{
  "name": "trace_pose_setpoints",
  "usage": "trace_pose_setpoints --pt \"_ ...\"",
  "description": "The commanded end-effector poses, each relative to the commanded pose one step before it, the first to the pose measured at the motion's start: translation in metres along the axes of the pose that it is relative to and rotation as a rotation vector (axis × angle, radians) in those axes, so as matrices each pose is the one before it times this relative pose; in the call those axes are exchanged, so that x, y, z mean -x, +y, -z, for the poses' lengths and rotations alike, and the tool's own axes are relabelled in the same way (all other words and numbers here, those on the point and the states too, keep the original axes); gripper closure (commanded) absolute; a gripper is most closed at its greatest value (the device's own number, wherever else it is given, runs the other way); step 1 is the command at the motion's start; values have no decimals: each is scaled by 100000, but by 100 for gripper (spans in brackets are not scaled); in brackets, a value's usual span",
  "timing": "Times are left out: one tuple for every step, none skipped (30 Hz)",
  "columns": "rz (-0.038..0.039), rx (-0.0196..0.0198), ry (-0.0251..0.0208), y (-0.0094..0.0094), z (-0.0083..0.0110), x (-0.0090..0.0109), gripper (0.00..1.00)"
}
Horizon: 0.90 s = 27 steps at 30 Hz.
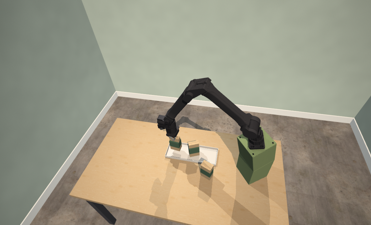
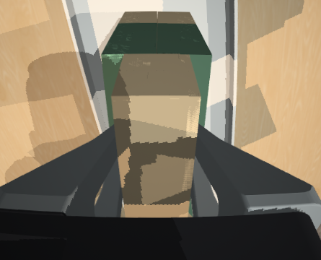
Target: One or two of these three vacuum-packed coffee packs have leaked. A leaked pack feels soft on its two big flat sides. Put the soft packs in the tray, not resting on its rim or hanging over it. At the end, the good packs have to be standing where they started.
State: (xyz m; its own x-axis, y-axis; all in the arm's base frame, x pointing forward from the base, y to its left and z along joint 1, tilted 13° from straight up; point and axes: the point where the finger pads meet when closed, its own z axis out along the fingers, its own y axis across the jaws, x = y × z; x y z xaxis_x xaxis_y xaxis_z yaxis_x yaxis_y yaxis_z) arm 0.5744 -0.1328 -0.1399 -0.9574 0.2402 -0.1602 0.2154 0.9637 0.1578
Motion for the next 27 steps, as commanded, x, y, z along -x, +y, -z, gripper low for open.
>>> trace_pose_setpoints --pt "1365 255 -1915 81 33 1881 74" --pt "1 0 -7 1 -2 2 74" --pt "11 0 -48 6 -10 12 74" --pt "26 -1 -123 16 -25 31 74" --pt "48 -1 -223 29 -46 55 74" --pt "74 -1 -341 45 -70 85 74" --pt "101 0 -472 62 -97 117 74" --pt "130 2 -608 81 -125 149 74" --pt "82 20 -286 103 -153 68 74" --pt "32 35 43 124 -180 -14 74" --pt "36 40 50 142 -205 -17 74" --pt "-128 9 27 51 -211 -16 74" --pt "-229 -9 14 -2 -219 -16 74" --pt "-243 -9 15 -2 -233 -18 74" --pt "-200 -10 16 -2 -242 -18 74" --pt "-44 -10 16 -2 -248 -19 74" --pt "0 0 0 0 0 0 74" --pt "0 0 0 0 0 0 74" --pt "180 14 1502 4 -247 -386 74" --pt "-34 -31 -1177 -7 -244 281 74" --pt "-119 -14 -278 -3 -240 55 74" --pt "-14 -9 14 -2 -229 -17 74" --pt "-24 -20 4 -36 -210 -15 74" --pt "-34 -20 3 -38 -192 -13 74" --pt "-33 -18 2 -34 -173 -12 74" --pt "-7 -12 5 -19 -153 -11 74" --pt "-32 -2 345 -1 -132 -93 74"
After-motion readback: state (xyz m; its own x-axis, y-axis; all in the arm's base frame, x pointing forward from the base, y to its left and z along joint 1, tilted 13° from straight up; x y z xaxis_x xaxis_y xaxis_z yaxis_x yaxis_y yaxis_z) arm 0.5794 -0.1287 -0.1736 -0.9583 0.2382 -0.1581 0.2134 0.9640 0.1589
